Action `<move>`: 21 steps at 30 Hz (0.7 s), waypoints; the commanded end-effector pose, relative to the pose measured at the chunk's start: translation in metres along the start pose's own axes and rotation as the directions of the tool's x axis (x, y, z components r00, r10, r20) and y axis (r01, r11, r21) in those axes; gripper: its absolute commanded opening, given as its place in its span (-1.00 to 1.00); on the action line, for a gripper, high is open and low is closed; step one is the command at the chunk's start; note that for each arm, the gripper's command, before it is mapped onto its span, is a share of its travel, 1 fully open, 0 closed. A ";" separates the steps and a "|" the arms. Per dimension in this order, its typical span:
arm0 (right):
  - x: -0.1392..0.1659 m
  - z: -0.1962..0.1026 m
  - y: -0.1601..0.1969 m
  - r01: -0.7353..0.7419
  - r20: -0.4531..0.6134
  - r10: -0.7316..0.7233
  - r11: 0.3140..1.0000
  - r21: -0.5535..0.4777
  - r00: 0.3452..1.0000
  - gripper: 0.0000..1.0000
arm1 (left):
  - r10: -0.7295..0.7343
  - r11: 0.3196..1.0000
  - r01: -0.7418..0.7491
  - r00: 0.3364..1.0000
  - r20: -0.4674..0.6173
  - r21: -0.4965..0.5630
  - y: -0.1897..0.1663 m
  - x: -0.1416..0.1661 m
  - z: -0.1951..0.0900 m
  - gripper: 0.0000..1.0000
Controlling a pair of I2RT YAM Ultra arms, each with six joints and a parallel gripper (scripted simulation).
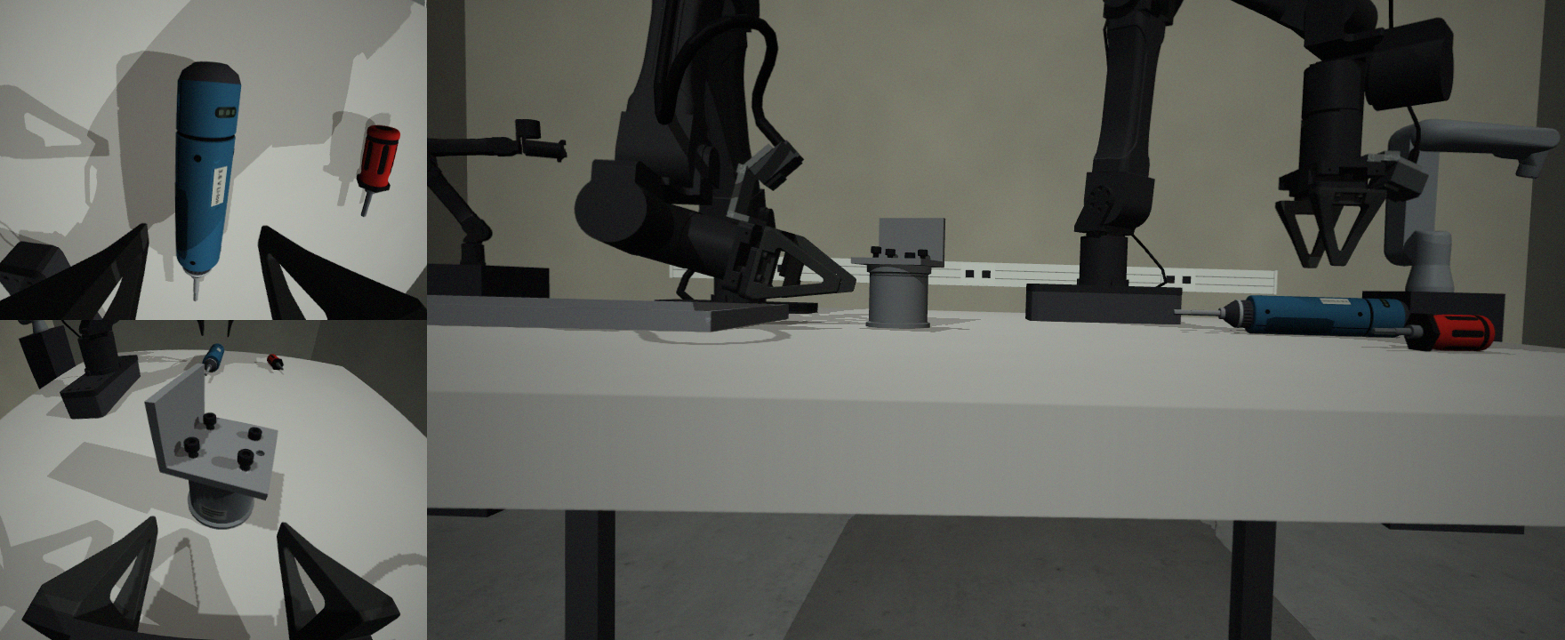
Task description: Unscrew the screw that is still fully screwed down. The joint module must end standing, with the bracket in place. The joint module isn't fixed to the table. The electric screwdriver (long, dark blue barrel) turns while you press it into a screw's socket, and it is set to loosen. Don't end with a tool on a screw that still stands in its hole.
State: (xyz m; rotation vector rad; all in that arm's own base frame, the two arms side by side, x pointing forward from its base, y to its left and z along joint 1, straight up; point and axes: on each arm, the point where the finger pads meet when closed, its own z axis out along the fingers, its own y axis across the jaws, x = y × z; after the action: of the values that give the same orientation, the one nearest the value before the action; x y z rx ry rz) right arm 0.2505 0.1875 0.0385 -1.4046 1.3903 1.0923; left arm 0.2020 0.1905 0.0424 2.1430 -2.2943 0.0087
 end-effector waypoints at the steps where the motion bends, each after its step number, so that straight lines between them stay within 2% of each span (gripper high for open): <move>1: -0.010 -0.004 -0.006 0.042 0.027 -0.043 0.999 0.020 0.999 0.72 | 0.007 1.000 -0.007 1.000 -0.001 0.003 0.001 0.008 -0.004 0.30; 21: -0.009 0.016 0.003 0.032 0.026 -0.032 0.999 -0.002 0.999 0.72 | 0.007 1.000 -0.007 1.000 -0.001 0.003 0.001 0.008 -0.004 0.30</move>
State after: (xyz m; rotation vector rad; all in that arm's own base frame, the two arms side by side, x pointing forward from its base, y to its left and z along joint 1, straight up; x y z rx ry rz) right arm 0.2467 0.2012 0.0353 -1.4168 1.3695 1.0966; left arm 0.2020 0.1905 0.0424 2.1430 -2.2943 0.0087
